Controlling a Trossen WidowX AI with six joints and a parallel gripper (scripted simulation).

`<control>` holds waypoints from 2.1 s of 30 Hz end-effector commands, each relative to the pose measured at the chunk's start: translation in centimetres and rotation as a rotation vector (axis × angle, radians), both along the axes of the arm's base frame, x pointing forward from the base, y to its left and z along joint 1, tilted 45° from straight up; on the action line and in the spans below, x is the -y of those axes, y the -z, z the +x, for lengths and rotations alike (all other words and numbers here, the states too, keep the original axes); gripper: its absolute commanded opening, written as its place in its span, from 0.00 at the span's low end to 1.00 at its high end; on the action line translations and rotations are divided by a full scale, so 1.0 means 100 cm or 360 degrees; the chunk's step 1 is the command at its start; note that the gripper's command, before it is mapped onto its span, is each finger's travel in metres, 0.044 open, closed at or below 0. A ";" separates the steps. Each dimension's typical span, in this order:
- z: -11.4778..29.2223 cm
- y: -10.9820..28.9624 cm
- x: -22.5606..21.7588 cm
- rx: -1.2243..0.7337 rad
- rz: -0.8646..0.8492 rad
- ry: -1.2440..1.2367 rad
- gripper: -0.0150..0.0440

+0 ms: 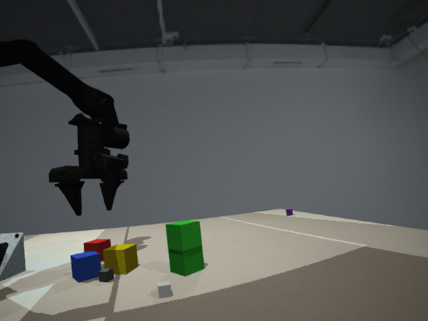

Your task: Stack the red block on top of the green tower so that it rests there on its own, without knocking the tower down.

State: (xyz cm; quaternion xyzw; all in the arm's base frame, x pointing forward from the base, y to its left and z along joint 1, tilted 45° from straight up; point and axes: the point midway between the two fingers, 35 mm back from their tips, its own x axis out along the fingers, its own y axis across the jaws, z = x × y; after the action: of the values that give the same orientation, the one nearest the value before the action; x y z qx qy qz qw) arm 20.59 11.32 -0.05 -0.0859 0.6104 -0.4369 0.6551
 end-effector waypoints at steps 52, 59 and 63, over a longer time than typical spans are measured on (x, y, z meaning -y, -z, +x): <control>-0.013 0.067 0.067 -0.0016 -0.0023 0.0002 1.00; -0.013 0.067 0.067 -0.0016 -0.0023 0.0002 1.00; -0.013 0.067 0.067 -0.0016 -0.0023 0.0002 0.91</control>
State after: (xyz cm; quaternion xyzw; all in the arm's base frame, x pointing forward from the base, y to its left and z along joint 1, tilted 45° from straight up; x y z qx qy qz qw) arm 19.32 4.62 -6.72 -0.0907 0.6107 -0.4421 0.6506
